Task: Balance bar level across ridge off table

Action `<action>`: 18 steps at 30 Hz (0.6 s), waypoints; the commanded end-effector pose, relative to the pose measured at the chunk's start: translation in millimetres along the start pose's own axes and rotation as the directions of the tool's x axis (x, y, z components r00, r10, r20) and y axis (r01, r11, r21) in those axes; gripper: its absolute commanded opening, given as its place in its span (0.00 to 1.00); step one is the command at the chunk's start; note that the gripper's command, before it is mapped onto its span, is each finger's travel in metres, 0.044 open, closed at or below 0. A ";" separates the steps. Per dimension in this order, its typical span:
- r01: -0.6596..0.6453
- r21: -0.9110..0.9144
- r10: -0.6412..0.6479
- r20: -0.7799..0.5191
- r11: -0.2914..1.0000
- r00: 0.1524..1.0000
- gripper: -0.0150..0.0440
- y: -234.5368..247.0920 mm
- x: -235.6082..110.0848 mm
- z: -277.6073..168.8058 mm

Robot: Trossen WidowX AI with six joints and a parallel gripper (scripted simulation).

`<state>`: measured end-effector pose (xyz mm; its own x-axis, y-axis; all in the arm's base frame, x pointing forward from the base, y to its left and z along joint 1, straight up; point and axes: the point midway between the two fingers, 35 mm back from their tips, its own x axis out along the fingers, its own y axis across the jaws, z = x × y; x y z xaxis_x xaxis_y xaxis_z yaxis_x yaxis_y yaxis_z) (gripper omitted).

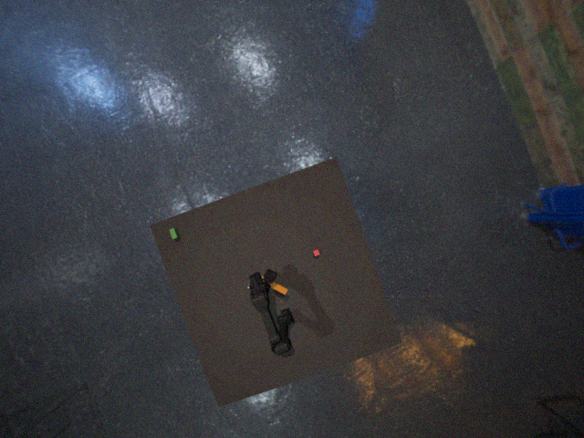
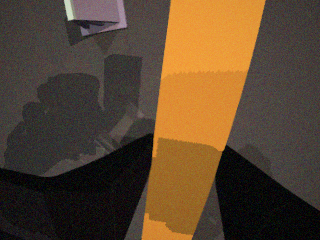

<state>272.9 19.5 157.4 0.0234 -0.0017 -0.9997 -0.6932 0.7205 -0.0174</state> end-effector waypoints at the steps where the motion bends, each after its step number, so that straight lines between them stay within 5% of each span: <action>1: 0.000 0.117 -0.001 0.009 0.993 1.000 0.25 6.0 -3.2 11.8; 18: -0.012 0.673 0.003 0.014 0.740 1.000 0.25 42.8 -5.1 60.6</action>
<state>284.8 81.7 159.8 0.0248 0.0035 -0.9997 -0.1302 0.9915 0.0002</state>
